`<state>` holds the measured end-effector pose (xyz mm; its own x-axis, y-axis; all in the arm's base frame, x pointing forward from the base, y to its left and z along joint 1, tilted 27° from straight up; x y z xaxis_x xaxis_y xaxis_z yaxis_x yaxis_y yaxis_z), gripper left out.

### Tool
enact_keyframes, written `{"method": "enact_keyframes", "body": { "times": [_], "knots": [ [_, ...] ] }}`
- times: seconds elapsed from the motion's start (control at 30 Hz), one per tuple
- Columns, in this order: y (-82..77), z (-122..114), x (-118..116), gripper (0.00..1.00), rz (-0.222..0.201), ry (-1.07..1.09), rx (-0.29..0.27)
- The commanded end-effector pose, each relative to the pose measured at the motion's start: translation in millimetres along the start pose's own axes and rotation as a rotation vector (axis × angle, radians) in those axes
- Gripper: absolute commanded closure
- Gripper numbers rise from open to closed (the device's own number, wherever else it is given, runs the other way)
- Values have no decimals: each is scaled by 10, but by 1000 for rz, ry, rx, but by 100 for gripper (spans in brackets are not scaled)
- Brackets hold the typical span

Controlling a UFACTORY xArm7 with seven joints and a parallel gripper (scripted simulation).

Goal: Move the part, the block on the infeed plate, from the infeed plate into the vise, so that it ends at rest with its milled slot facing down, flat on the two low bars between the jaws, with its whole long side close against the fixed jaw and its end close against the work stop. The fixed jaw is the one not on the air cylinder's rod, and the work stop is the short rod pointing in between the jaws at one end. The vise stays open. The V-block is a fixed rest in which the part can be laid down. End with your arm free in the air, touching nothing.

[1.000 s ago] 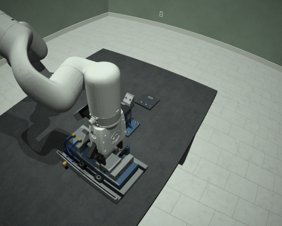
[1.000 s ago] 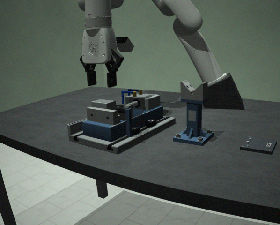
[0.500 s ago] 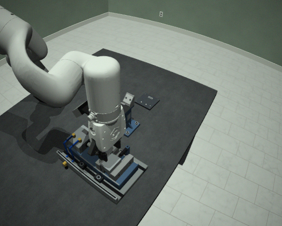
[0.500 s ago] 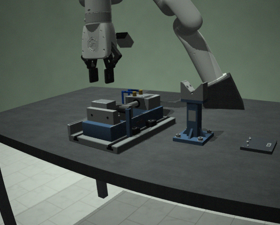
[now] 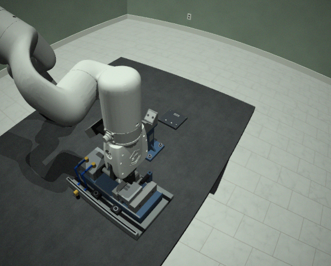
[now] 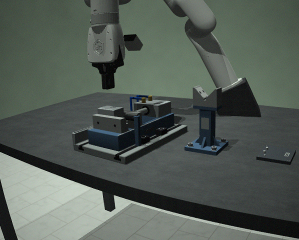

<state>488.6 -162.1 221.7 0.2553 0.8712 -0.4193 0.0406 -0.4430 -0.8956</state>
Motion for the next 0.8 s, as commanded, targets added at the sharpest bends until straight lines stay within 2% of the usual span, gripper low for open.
{"method": "enact_keyframes", "body": {
  "times": [0.0,0.53,0.77],
  "knots": [
    [-20,-12,5,100,0,-1,-5],
    [-20,-13,-1,100,0,-1,-5],
    [-20,-2,-441,100,2,-1,-7]
  ]
}}
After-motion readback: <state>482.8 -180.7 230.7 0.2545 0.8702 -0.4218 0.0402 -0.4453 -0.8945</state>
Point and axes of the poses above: the point where the finger pads meet when closed, its own y axis out along the fingers, its own x axis across the jaws, z = x × y, the point moved 2 cm from there along -y, back along the fingers, and after that the axes turned 2 degrees about y, right-handed, at the moved point
